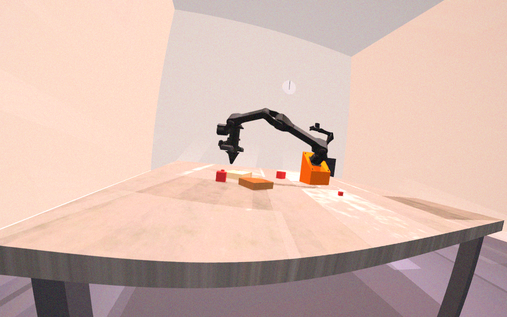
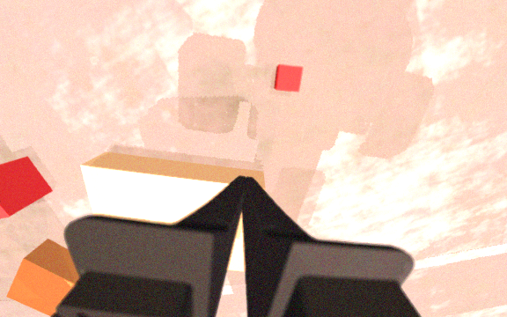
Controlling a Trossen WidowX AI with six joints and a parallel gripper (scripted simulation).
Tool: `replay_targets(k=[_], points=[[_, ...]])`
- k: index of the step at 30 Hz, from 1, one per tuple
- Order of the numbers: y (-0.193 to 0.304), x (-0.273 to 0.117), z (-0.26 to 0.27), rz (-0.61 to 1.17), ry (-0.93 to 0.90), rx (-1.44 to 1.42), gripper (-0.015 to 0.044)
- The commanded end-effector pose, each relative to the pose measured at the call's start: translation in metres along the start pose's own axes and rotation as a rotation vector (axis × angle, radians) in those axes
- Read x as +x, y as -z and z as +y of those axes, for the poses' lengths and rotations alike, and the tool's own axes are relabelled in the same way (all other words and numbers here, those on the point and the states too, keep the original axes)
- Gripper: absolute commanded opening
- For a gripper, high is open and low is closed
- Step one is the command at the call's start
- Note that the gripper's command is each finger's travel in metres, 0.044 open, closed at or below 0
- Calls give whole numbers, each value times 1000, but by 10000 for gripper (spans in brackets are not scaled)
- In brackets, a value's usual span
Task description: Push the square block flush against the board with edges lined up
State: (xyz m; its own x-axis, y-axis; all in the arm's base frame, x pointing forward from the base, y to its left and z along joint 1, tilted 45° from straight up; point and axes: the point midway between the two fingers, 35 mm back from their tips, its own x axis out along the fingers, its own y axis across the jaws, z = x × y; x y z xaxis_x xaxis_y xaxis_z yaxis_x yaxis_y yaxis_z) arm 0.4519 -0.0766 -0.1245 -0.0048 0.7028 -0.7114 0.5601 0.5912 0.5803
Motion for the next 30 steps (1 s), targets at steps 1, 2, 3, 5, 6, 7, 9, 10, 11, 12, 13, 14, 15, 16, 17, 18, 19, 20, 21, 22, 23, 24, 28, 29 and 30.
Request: replay_targets(k=[1,2,3,5,6,7,9,10,11,12,13,14,15,16,17,18,19,20,21,22,23,24,28,29,30], points=[[-1,3,0,2,9,-23,0],[-2,12,0,2,8,-20,0],[-2,28,0,3,7,-16,0],[-1,52,0,5,6,-9,0],[0,55,0,6,5,-8,0],[0,55,0,6,5,-8,0],[0,55,0,6,5,-8,0],[0,55,0,6,5,-8,0],[0,55,0,6,5,-8,0],[0,55,0,6,5,-8,0],[0,55,0,6,5,-8,0],[1,55,0,6,5,-8,0],[2,55,0,6,5,-8,0],[2,55,1,6,5,-7,0],[3,55,1,6,5,-7,0],[4,55,1,6,5,-7,0],[5,55,1,6,5,-7,0],[6,55,1,6,5,-7,0],[7,55,1,6,5,-7,0],[8,55,1,6,5,-7,0],[8,55,1,6,5,-7,0],[9,55,1,6,5,-7,0],[13,55,2,6,5,-7,0],[14,55,2,7,5,-7,0],[15,55,2,7,5,-7,0]])
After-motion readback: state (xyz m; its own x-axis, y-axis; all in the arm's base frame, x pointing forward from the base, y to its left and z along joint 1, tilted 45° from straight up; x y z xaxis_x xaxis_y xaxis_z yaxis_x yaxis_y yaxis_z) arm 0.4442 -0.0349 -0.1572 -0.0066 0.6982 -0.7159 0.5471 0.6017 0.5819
